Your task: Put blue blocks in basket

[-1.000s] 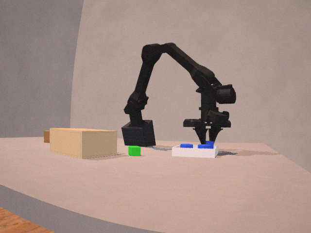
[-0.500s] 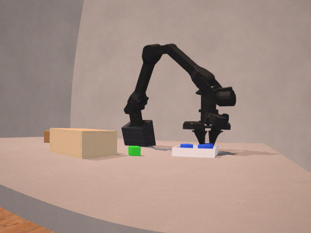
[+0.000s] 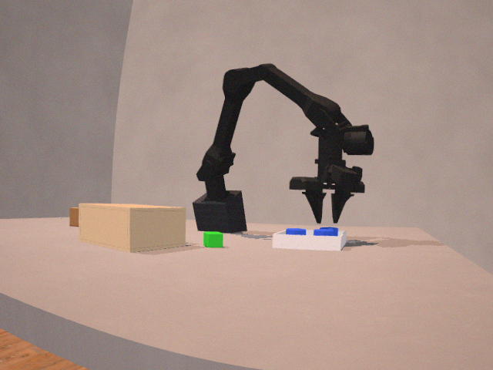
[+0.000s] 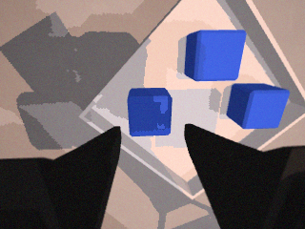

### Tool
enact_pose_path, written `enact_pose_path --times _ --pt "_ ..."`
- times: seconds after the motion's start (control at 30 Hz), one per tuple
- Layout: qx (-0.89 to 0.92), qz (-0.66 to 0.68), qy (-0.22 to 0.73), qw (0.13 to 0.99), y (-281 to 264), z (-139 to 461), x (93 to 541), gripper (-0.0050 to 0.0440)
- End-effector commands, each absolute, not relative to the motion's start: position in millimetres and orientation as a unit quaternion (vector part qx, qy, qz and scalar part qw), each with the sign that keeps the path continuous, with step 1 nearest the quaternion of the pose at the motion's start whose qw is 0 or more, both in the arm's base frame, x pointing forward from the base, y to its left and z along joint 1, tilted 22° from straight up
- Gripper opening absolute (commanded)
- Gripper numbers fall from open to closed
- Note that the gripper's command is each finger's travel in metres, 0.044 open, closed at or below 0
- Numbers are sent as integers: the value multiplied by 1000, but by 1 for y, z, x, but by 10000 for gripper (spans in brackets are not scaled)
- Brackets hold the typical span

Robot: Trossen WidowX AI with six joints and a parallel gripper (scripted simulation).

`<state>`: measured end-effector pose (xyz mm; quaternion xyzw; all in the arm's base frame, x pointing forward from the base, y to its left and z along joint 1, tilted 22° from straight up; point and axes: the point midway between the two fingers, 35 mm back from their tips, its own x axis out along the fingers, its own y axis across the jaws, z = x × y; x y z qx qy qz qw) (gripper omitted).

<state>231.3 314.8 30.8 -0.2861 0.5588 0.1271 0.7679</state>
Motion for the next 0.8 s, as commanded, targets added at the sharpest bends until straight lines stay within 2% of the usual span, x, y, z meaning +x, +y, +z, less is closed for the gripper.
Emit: enact_pose_path --times 0.0,0.33,0.6,0.63,0.77 --pt "-280 133 552 774 322 62 222 225" --pt "-280 133 552 774 327 111 203 225" --pt "-280 133 552 774 327 112 203 225" --pt "-310 138 540 770 317 112 204 148" --pt "-309 166 540 765 295 118 224 148"
